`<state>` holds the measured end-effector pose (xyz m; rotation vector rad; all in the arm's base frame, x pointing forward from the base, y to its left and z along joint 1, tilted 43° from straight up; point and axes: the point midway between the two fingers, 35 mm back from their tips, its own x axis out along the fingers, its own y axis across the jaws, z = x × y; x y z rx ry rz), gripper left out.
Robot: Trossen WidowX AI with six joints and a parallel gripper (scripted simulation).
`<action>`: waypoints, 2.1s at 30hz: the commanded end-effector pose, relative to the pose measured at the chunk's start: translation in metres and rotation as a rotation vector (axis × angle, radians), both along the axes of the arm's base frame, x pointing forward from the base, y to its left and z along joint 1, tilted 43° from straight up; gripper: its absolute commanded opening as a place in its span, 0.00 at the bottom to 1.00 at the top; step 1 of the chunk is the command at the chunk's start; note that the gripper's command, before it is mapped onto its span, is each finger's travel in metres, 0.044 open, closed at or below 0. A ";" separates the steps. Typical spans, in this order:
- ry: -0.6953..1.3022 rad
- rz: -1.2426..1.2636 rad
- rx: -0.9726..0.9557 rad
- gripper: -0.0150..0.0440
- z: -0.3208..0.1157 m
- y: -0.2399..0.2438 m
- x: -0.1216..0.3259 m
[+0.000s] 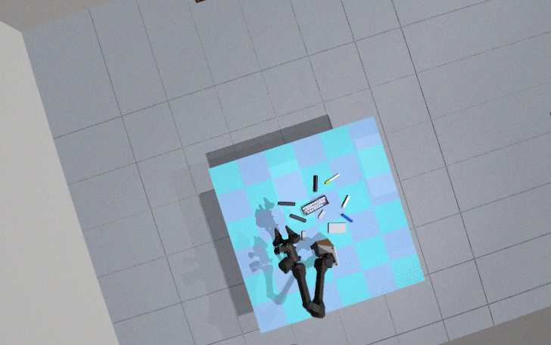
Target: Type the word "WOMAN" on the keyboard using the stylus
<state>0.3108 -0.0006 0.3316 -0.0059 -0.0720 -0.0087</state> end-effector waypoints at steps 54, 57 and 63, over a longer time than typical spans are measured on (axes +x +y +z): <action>1.367 0.620 0.502 0.25 -0.358 -0.043 0.043; 1.367 0.620 0.502 0.25 -0.359 -0.045 0.043; 1.367 0.618 0.498 0.25 -0.398 -0.091 0.050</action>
